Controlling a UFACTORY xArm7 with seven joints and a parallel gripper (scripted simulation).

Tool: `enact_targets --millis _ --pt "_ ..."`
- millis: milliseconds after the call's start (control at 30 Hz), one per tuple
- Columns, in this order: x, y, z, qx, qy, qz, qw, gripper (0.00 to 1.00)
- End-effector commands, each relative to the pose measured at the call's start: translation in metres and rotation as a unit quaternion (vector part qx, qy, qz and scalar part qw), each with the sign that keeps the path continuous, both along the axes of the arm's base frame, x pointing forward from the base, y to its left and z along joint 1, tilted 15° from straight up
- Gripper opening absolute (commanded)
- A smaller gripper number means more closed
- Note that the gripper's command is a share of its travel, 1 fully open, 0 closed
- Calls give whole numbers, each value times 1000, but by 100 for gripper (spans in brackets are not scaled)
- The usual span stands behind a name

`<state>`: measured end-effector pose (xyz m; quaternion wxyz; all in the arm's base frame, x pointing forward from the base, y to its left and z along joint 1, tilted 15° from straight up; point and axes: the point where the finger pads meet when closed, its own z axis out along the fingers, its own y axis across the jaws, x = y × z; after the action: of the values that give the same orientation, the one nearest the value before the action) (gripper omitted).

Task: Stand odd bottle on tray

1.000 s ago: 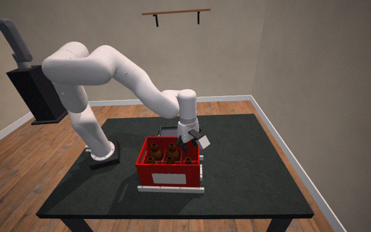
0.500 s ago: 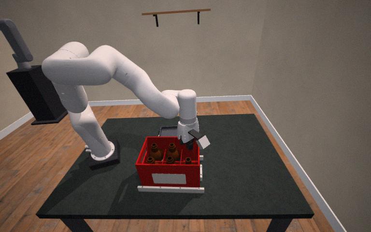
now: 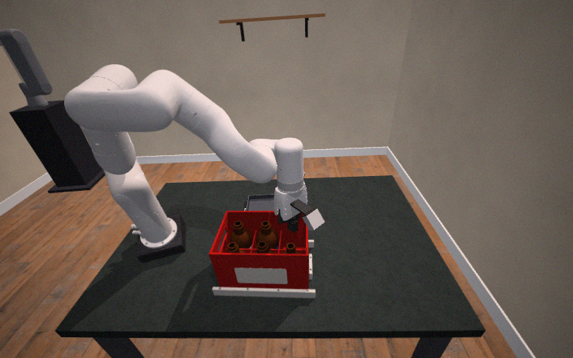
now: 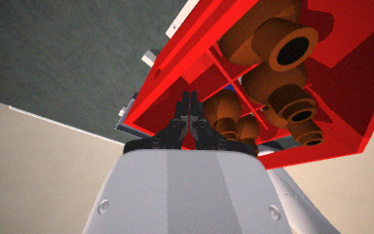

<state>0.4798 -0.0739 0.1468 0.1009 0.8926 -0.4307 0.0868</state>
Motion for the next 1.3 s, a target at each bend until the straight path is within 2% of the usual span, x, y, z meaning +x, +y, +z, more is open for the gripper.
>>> enact_targets --millis 0,600,633,1267 --pt "1 1 2 0 -2 1 1000 0" --pt "1 1 2 0 -2 1 1000 0" --pt "1 1 2 0 -2 1 1000 65" --pt "1 1 2 0 -2 1 1000 65"
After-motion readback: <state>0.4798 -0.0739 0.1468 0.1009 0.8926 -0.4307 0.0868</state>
